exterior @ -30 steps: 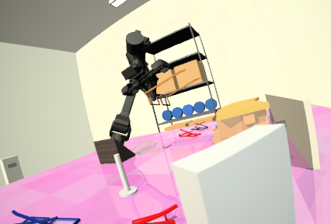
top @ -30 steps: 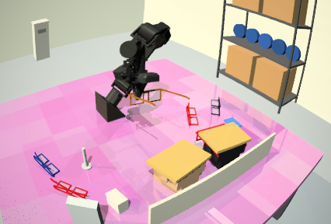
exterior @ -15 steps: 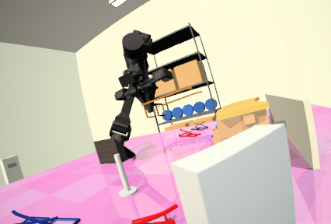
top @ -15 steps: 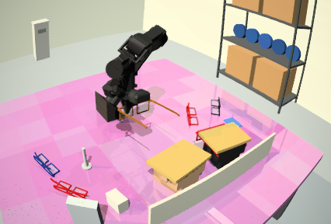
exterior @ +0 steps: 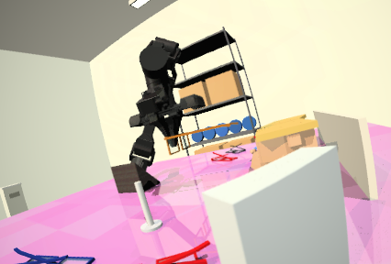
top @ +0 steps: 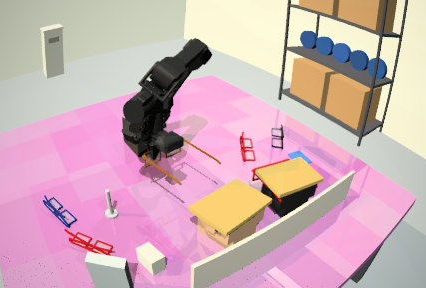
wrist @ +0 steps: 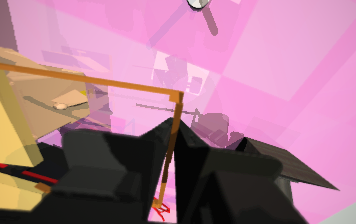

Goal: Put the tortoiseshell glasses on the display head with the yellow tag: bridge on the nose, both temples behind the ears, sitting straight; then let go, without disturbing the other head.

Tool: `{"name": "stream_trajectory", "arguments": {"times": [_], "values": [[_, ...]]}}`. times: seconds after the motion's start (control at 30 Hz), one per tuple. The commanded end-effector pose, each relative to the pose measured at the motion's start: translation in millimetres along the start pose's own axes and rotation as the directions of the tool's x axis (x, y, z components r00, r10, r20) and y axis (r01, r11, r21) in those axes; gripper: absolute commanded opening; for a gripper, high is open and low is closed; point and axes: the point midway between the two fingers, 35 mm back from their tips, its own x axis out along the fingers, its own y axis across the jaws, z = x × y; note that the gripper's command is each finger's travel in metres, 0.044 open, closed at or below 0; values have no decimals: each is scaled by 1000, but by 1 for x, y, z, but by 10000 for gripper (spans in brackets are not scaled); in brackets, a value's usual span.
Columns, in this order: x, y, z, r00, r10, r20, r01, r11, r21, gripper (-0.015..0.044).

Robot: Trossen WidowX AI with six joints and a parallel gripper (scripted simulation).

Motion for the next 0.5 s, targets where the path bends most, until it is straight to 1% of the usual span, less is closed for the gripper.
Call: {"name": "stream_trajectory", "arguments": {"times": [0.0, 0.17, 0.47], "values": [[4, 0, 0, 1000, 14, -5, -14, 1000, -5, 0], [11, -1, 1, 999, 42, -15, -42, 999, -4, 0], [25, -2, 2, 999, 32, -10, -32, 999, -5, 0]]}}
